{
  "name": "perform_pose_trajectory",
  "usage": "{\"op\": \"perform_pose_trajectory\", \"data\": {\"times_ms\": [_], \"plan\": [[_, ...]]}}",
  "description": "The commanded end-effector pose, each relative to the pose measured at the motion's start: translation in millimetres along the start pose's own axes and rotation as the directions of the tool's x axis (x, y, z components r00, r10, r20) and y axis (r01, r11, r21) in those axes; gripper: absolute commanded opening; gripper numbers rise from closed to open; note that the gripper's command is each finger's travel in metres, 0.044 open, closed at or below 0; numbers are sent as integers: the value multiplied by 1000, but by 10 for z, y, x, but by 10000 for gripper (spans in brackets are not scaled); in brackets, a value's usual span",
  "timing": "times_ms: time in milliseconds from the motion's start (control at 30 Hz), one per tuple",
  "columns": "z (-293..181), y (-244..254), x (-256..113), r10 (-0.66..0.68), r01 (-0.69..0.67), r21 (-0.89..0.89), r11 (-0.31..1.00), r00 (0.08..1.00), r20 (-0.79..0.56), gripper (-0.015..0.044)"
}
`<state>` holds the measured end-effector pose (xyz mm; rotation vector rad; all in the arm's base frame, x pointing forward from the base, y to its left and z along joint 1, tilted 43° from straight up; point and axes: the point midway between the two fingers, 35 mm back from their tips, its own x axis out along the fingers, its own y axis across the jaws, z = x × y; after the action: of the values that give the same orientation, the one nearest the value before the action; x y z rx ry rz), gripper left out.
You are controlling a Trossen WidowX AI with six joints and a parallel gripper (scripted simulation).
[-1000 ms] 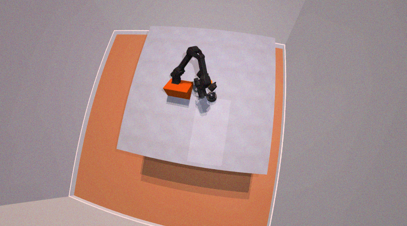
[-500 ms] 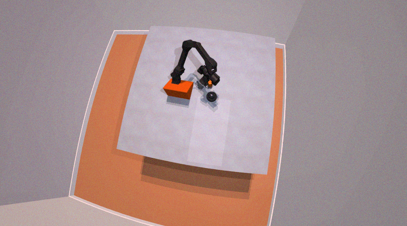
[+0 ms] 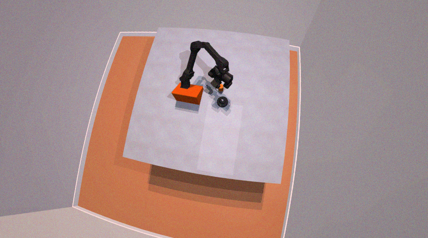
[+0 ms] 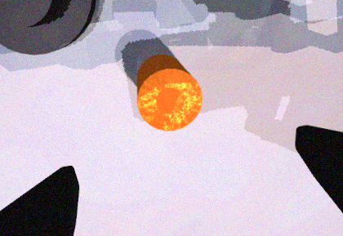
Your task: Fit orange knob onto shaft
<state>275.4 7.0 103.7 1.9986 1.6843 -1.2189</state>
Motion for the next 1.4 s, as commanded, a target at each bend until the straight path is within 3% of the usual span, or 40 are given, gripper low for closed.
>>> {"op": "perform_pose_trajectory", "data": {"times_ms": [0,167,400,700,1033,1200,1367], "plan": [[5,5,-3,4,-2,-214,977,1000,9,440],[3,6,-2,4,3,-656,755,1000,9,440],[-1,7,1,4,8,-988,155,1000,9,440],[-3,8,3,4,10,-963,-269,1000,9,440],[-5,9,4,4,9,-733,-680,1000,9,440],[-6,10,5,4,8,-556,-831,1000,9,440],[-6,10,5,4,8,-546,-838,1000,9,440]]}}
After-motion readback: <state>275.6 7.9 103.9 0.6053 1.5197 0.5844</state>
